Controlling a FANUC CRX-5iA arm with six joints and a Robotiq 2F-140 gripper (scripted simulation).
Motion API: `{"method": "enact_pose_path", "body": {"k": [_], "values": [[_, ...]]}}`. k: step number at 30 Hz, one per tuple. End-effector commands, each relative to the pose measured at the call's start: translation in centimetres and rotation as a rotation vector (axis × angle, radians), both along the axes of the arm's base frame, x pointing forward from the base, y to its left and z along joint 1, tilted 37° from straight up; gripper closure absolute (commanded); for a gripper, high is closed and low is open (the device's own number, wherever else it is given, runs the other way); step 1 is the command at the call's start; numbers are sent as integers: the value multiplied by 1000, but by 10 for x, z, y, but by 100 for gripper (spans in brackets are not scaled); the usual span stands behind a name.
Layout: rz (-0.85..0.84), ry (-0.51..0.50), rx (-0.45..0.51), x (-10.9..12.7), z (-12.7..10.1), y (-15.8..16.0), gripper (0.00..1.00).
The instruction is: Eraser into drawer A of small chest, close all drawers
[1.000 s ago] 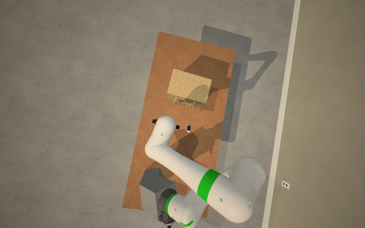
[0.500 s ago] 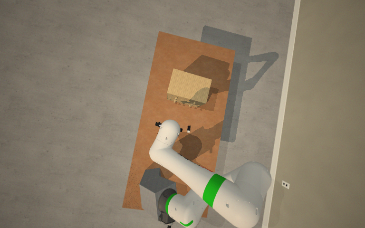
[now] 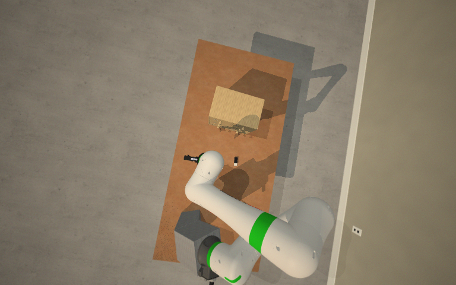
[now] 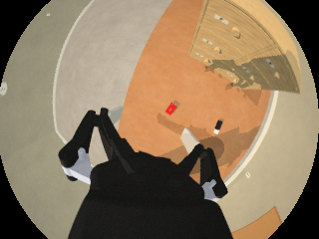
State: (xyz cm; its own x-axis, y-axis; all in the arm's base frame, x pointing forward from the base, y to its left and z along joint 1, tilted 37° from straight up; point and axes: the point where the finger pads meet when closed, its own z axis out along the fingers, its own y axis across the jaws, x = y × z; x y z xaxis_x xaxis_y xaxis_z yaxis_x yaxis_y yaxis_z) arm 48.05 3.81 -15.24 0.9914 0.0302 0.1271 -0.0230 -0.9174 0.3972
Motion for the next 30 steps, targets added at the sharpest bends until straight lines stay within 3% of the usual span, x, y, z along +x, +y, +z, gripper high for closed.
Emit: {"method": "enact_pose_path", "body": {"k": [1, 4, 7, 9, 10, 11, 14, 17, 18, 21, 23, 26, 27, 29, 30], "values": [[53, 52, 154, -5, -49, 34, 0], [76, 56, 218, -5, -65, 50, 0], [126, 38, 353, -1, -95, 82, 0], [126, 38, 353, -1, -95, 82, 0], [152, 13, 419, 5, -107, 98, 0], [152, 13, 419, 5, -107, 98, 0], [205, -73, 537, 24, -126, 124, 0], [232, -133, 583, 38, -132, 133, 0], [258, -203, 617, 53, -135, 138, 0], [284, -282, 637, 69, -136, 139, 0], [314, -370, 628, 102, -131, 127, 0], [321, -396, 633, 102, -131, 127, 0], [342, -477, 619, 118, -126, 115, 0], [356, -514, 584, 143, -110, 81, 0], [362, -538, 580, 143, -110, 81, 0]]}}
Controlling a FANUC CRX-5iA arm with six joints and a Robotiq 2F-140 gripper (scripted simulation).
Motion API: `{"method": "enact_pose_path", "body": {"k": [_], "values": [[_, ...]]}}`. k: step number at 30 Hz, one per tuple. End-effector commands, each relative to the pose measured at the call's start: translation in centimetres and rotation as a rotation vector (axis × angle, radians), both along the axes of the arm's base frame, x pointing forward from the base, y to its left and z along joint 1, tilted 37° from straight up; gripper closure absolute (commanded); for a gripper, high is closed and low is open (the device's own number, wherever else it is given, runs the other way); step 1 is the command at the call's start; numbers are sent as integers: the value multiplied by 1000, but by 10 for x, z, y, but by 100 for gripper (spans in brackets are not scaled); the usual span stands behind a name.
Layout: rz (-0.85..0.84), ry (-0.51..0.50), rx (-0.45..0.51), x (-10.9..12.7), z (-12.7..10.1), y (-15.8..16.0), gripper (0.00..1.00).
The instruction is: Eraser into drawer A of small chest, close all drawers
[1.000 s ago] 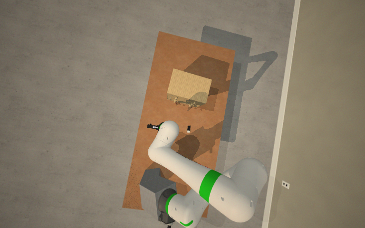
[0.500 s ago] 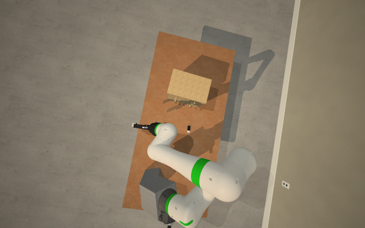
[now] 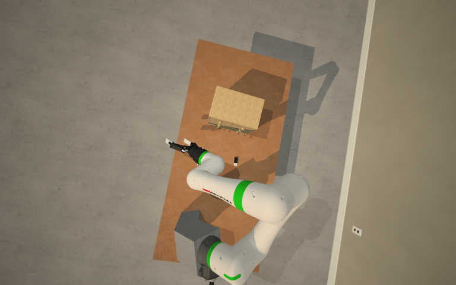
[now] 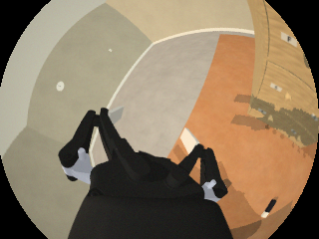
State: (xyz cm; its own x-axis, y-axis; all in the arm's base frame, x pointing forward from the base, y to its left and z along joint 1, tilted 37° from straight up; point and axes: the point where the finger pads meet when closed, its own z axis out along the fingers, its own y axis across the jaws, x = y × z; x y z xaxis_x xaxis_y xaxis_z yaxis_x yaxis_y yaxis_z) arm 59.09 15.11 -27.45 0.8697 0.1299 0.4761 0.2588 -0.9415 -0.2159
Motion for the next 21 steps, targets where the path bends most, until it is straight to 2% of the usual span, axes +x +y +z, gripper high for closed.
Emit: {"method": "enact_pose_path", "body": {"k": [1, 2, 3, 4, 5, 6, 7, 8, 9, 10, 11, 13, 14, 16, 17, 21], "values": [[-45, -273, -40, 32, 12, -32, 0], [-47, -301, -60, 41, 22, -52, 0], [-52, -334, -64, 41, 22, -52, 0], [-56, -363, -87, 46, 33, -72, 0], [-61, -396, -95, 46, 33, -72, 0], [-66, -425, -120, 50, 44, -93, 0], [-72, -460, -132, 50, 44, -93, 0], [-77, -490, -160, 50, 55, -113, 0], [-83, -526, -175, 50, 55, -113, 0], [-88, -556, -206, 49, 67, -131, 0], [-95, -592, -225, 49, 67, -131, 0], [-95, -592, -225, 49, 67, -131, 0], [-114, -690, -303, 47, 78, -148, 0], [-121, -730, -366, 39, 97, -176, 0], [-128, -760, -390, 39, 97, -176, 0], [-148, -872, -532, 25, 122, -206, 0]]}}
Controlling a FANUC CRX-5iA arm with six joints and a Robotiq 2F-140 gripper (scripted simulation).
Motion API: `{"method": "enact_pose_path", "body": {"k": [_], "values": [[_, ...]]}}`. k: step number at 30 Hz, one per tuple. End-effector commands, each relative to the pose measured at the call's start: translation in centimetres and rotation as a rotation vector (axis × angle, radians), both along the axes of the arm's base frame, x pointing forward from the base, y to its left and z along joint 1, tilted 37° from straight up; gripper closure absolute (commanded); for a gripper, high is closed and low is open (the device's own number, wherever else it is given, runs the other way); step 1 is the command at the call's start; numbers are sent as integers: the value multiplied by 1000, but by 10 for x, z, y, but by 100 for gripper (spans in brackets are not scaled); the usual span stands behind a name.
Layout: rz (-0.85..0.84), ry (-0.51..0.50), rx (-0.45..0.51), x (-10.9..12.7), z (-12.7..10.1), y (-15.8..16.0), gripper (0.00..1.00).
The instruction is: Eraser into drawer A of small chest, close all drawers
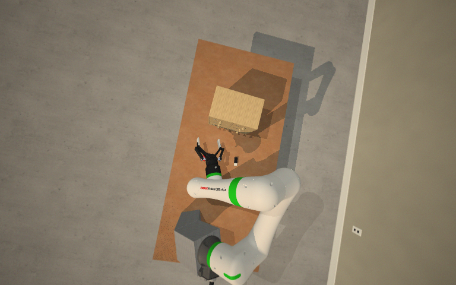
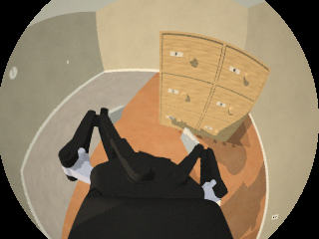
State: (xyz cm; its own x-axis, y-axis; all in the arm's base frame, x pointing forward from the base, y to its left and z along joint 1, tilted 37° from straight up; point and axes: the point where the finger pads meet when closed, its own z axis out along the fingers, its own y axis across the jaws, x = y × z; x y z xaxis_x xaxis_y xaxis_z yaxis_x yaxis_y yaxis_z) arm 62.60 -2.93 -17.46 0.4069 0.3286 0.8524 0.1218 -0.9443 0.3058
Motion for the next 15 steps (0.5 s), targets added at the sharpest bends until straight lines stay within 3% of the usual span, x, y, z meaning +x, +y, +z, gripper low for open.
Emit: {"method": "enact_pose_path", "body": {"k": [1, 5, 6, 15], "values": [[-70, -210, -170, -13, 25, -29, 0], [-114, -331, -279, -15, 28, -32, 0], [-114, -331, -279, -15, 28, -32, 80], [-114, -331, -279, -15, 28, -32, 80]]}}
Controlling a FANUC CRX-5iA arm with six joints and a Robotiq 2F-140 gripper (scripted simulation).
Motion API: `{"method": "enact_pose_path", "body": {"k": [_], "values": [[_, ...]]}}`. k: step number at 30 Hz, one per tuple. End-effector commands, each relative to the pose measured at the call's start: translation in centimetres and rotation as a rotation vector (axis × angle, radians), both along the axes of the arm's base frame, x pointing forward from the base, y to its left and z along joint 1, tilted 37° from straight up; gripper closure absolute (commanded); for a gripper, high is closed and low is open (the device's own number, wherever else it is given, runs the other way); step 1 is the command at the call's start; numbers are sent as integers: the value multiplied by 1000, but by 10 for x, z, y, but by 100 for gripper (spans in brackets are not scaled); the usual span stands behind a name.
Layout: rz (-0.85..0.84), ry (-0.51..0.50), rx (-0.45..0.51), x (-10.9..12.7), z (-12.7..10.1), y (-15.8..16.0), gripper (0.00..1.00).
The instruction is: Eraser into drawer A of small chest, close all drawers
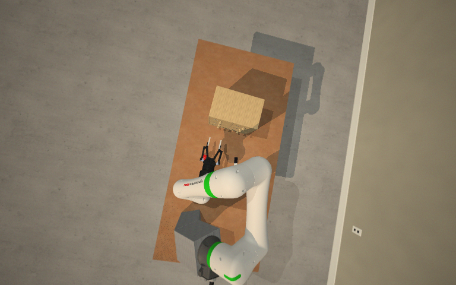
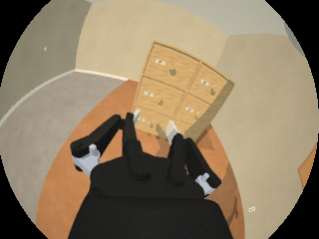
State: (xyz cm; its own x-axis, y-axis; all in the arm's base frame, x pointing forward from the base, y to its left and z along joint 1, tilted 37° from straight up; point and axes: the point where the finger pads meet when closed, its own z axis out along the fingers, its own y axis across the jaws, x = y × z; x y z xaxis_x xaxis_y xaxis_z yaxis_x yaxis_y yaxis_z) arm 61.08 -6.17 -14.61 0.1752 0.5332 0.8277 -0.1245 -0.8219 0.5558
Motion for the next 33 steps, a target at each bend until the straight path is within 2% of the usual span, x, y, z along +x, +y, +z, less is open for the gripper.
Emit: {"method": "enact_pose_path", "body": {"k": [1, 19, 28, 33], "values": [[0, -1, 0, 0, 0, 0, 80], [0, -1, -1, 4, -4, -3, 80], [0, -1, -1, 23, -18, -16, 80], [0, -1, -1, 43, -35, -30, 80]]}}
